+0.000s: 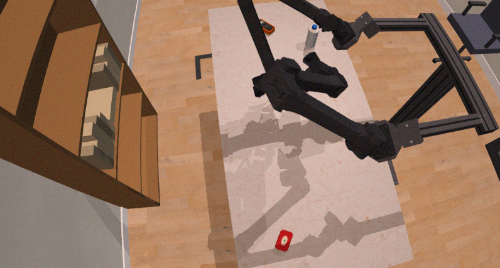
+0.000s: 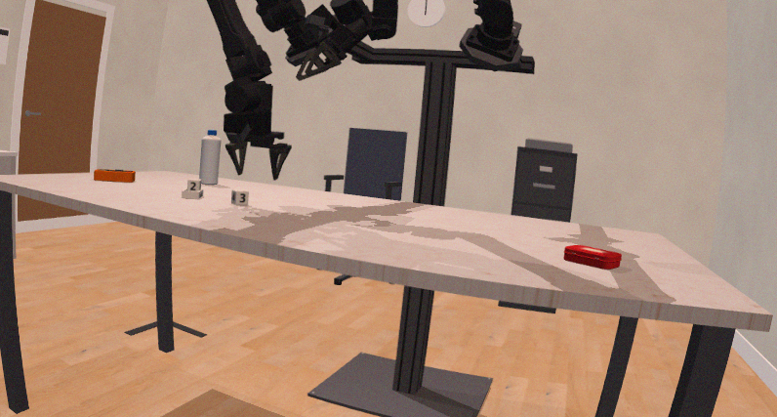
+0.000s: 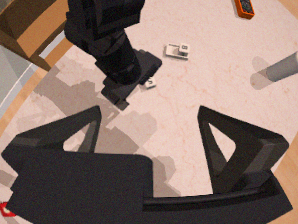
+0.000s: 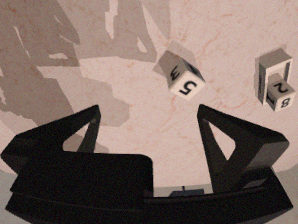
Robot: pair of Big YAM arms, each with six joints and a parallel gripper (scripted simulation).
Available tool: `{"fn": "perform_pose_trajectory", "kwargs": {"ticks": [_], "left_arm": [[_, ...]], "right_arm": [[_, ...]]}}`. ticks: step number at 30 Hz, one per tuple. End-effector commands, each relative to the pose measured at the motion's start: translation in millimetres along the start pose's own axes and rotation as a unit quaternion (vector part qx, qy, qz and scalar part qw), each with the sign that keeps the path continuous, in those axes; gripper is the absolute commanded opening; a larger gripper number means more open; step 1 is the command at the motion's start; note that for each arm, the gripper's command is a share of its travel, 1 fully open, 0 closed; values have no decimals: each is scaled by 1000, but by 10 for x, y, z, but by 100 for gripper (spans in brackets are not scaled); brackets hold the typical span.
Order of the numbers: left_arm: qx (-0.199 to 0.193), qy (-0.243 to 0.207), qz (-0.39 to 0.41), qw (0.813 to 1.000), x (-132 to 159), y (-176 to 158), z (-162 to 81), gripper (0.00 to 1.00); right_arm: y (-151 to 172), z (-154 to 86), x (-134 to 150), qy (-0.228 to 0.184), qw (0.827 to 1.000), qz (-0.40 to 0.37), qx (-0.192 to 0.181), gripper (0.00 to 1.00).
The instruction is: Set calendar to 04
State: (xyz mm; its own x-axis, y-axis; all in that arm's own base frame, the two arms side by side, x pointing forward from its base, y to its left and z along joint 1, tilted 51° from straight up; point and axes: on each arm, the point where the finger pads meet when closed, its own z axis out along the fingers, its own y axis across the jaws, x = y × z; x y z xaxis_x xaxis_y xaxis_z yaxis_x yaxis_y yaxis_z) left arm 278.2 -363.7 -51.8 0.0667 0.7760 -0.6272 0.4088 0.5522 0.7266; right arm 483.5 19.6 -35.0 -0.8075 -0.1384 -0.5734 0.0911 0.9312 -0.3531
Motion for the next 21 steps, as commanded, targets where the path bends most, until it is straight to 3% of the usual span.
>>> {"fn": "perform_pose_trajectory", "kwargs": {"ticks": [1,7,12,14,21], "left_arm": [[0,-4,-10,1000,-53,-12,-1,100],[0,-4,-10,1000,-53,-12,-1,100],[0,-4,-10,1000,-53,-12,-1,100],[0,-4,-10,1000,-53,-12,-1,100],[0,-4,-10,1000,-53,-12,-1,100]], "right_arm": [[163,48,61,35,992,-121,3,100],[281,71,82,77,966,-247,13,100],[357,76,102,113,929,-352,17,100],[357,76,102,113,929,-352,17,100],[375,113,172,175,846,-503,17,100]]}}
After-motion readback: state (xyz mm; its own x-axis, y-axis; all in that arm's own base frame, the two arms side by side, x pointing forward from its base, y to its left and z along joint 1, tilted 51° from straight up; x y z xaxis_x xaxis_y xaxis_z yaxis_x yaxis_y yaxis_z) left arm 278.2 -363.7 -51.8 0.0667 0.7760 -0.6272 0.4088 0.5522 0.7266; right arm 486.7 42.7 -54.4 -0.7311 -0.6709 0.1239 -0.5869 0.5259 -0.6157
